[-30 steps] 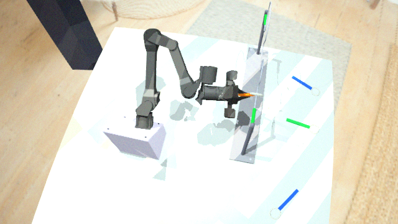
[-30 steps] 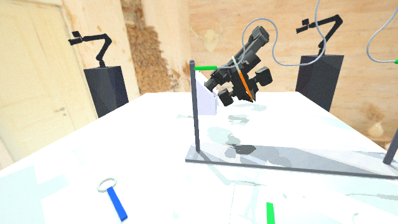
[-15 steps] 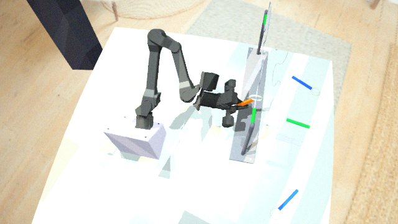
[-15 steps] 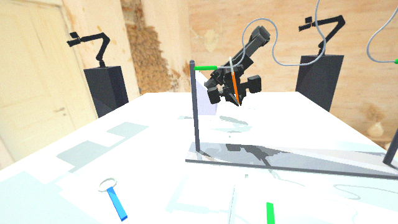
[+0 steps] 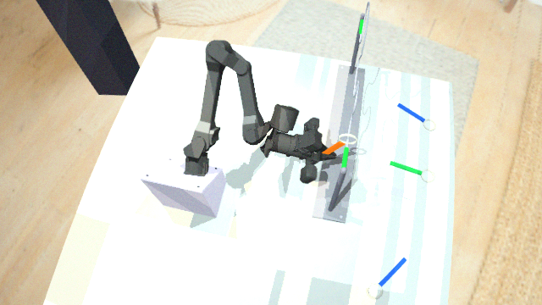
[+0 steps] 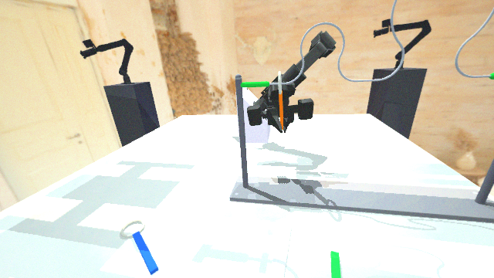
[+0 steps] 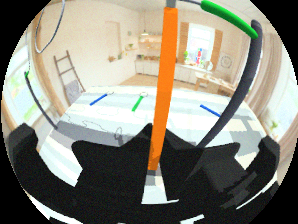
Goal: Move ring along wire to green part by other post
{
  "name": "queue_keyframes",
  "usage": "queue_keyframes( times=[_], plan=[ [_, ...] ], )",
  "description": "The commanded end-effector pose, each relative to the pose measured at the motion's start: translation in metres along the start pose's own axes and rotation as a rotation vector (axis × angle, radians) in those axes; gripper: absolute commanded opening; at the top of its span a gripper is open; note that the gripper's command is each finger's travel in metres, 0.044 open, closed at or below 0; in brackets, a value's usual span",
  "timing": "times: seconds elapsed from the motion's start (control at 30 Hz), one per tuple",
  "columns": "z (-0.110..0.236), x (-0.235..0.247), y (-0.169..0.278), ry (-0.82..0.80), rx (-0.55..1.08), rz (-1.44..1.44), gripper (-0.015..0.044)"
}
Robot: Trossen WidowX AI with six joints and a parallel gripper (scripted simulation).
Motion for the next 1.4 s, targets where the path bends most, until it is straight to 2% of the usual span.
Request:
queue_keyframes(
  times=[0.0, 1.37],
  plan=[
    [0.001, -0.006, 0.001, 0.009, 0.006, 0.019, -0.0150],
    [0.006, -0.045, 0.003, 0.017, 0.006, 0.035, -0.0150]
  ],
)
Point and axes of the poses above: the point midway between the two fingers, 35 mm back from their tips, its own z axis back along the fingers, its own x axis across the jaws, y = z × x, the point moved 10 cm from there along z, back along the fingers, and after that the axes turned 3 degrees about z, right-handed, at the moved point
